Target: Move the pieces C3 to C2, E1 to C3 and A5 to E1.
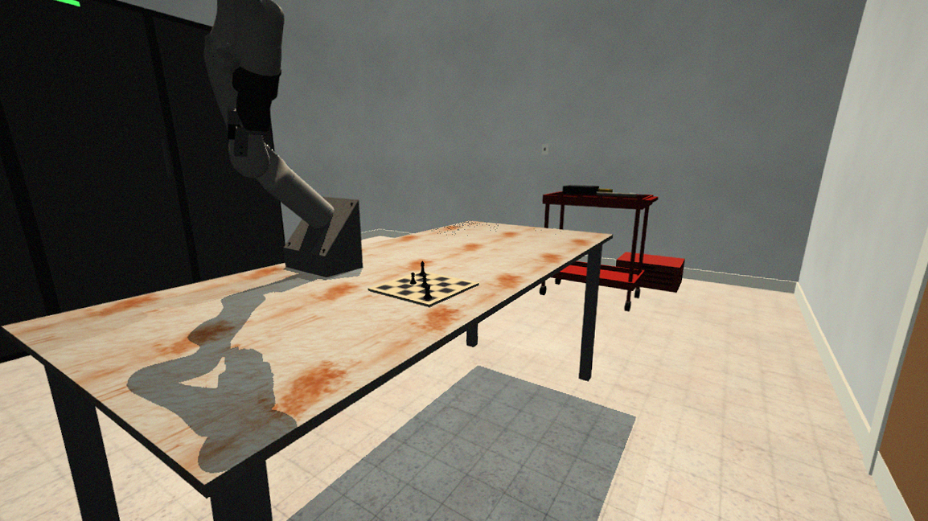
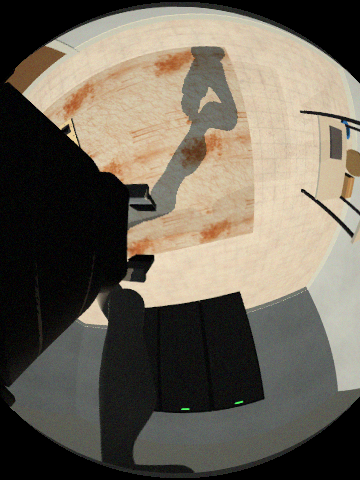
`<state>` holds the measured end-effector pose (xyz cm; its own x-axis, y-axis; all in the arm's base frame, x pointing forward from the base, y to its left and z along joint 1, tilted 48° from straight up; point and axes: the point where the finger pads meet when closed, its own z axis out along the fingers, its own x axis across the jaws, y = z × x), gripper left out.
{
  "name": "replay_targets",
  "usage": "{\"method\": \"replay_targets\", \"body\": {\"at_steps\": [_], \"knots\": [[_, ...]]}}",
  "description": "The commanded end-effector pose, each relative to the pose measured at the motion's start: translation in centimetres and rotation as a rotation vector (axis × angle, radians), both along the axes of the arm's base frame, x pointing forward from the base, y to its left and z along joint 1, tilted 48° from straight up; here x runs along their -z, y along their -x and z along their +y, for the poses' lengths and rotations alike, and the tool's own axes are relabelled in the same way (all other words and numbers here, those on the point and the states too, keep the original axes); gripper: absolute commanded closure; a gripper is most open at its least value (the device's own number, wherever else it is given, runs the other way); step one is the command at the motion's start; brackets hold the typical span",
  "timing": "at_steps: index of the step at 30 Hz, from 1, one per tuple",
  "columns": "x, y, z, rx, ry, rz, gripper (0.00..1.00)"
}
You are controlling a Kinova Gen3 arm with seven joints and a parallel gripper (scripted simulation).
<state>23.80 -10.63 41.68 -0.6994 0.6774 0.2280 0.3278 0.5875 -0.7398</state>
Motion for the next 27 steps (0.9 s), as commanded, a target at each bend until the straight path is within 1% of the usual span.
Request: {"method": "replay_targets", "body": {"at_steps": [1,19,27], "knots": [[-0.01,-0.02,0.03,-0.001,0.0,0.0,0.0],[0.0,-0.02,0.04,0.0,0.0,-0.001,0.0],[0.81,-0.14,0.03,0.035,0.009,-0.024,0.0]]}}
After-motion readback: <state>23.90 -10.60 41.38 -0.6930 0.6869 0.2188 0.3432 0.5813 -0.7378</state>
